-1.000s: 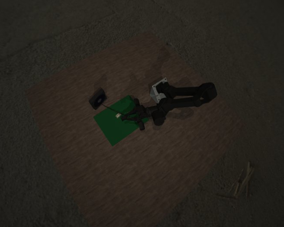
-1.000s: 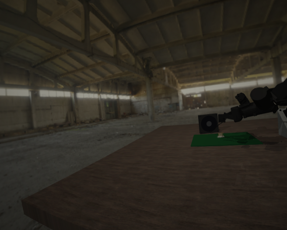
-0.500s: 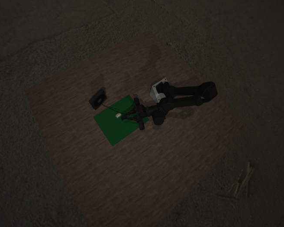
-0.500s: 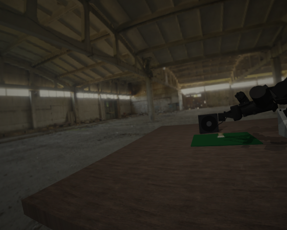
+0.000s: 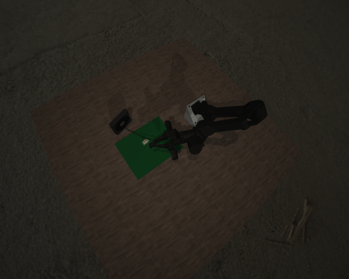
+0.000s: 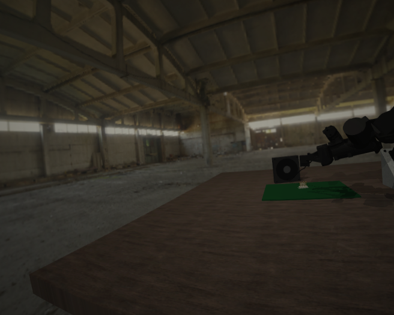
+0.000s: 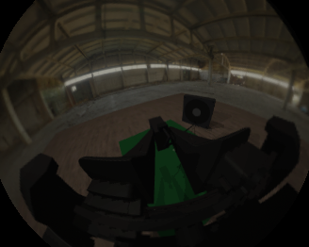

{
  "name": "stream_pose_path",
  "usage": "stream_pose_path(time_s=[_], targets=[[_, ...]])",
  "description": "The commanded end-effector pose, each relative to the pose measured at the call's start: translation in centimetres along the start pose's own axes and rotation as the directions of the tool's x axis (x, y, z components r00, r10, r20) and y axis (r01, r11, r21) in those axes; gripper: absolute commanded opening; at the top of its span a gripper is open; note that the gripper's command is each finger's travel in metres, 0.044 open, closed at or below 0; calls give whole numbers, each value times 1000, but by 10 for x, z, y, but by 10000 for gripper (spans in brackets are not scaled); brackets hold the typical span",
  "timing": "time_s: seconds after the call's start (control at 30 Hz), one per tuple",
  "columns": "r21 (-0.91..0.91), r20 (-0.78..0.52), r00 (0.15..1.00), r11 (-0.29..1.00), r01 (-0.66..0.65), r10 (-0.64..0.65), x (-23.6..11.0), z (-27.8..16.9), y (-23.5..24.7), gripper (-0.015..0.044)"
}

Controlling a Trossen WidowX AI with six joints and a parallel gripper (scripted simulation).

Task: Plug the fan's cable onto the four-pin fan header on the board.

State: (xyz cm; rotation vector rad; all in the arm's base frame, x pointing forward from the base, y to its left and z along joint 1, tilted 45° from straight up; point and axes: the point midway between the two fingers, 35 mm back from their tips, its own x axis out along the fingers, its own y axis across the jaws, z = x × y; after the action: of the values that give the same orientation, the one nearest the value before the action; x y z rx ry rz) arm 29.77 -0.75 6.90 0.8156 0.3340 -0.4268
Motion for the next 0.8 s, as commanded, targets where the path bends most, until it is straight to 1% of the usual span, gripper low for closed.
stream_pose_path(time_s=[0.0, 0.77], targets=[[3, 2, 1000, 1000, 4, -4, 0, -3, 0, 0], [4, 1, 1000, 1000, 5, -5, -3, -23, 1, 0]])
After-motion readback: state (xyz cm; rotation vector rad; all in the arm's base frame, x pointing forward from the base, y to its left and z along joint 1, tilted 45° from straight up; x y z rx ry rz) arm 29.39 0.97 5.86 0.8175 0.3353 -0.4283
